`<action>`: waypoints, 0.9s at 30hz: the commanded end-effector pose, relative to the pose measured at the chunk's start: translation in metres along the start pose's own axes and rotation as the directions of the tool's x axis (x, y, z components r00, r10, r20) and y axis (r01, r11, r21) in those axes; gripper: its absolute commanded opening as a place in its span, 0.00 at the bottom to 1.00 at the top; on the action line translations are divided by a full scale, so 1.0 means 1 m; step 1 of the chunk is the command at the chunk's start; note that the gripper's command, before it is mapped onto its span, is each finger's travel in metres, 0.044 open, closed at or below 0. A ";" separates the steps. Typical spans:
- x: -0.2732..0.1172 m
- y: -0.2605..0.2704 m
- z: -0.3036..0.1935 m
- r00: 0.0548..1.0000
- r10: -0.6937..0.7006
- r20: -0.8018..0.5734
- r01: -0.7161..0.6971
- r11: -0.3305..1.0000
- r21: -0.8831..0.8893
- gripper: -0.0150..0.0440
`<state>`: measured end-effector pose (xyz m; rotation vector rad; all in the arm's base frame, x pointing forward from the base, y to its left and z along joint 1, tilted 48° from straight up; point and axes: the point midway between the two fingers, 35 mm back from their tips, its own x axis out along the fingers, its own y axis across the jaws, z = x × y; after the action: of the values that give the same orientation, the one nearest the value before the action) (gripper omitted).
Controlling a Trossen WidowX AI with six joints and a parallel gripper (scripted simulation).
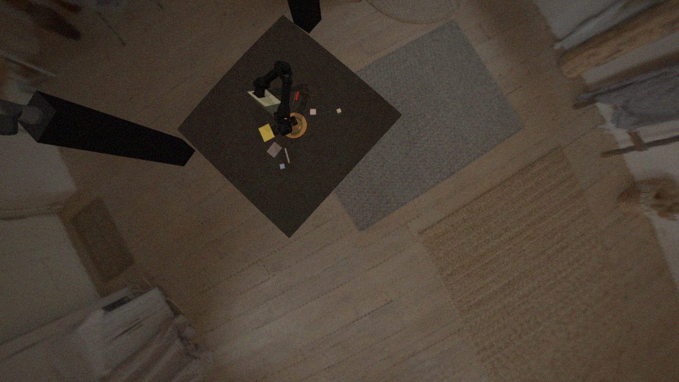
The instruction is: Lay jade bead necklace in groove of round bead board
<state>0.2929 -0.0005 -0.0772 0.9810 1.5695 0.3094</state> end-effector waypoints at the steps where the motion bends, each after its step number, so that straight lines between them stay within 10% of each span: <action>1: 0.008 -0.002 -0.003 1.000 0.005 -0.011 -0.004 1.000 0.015 0.46; 20: 0.026 -0.002 -0.006 1.000 0.008 -0.018 -0.007 1.000 0.024 0.46; 27: 0.025 -0.001 -0.004 1.000 0.003 -0.013 -0.003 1.000 0.013 0.25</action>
<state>0.2901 0.0179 -0.0939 0.9939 1.5841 0.3086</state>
